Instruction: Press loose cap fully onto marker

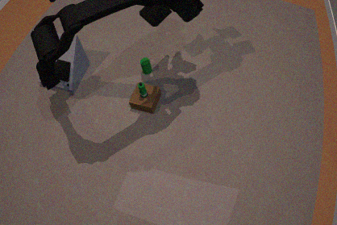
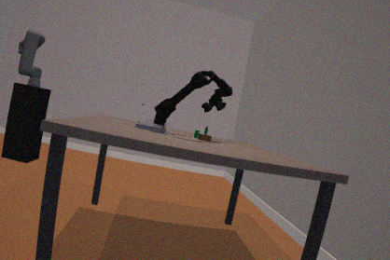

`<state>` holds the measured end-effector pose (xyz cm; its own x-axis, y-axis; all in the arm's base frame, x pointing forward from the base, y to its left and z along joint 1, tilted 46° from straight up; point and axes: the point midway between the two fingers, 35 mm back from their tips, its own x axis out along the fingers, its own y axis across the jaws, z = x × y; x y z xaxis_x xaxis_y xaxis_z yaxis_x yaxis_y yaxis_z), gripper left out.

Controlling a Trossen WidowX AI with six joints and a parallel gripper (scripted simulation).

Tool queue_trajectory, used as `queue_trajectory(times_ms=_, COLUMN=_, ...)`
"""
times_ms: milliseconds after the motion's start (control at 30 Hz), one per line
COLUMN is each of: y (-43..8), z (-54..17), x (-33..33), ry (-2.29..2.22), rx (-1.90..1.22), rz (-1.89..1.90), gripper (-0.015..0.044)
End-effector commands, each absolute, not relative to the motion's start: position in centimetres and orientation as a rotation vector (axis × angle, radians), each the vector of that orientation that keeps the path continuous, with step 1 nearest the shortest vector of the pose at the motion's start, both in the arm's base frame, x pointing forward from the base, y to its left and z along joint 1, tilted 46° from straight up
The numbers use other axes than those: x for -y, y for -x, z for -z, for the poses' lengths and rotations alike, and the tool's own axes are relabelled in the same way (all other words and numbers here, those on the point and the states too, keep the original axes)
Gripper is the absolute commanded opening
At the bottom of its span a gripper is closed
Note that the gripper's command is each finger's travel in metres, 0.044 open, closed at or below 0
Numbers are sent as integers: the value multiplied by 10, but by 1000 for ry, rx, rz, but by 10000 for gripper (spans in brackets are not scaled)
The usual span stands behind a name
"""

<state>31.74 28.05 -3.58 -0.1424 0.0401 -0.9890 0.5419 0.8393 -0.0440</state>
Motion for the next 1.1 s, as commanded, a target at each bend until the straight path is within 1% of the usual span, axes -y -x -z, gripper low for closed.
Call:
queue_trajectory(times_ms=0, y=-279, z=34, x=-210, ry=442, rx=-1686, rz=111, gripper=244)
queue_trajectory(times_ms=200, y=-263, z=23, x=-177, ry=939, rx=-1696, rz=-103, gripper=244)
queue_trajectory(times_ms=400, y=-255, z=8, x=-147, ry=1535, rx=-1699, rz=-378, gripper=244)
queue_trajectory(times_ms=1067, y=-254, z=12, x=-139, ry=1572, rx=-1699, rz=-396, gripper=244)
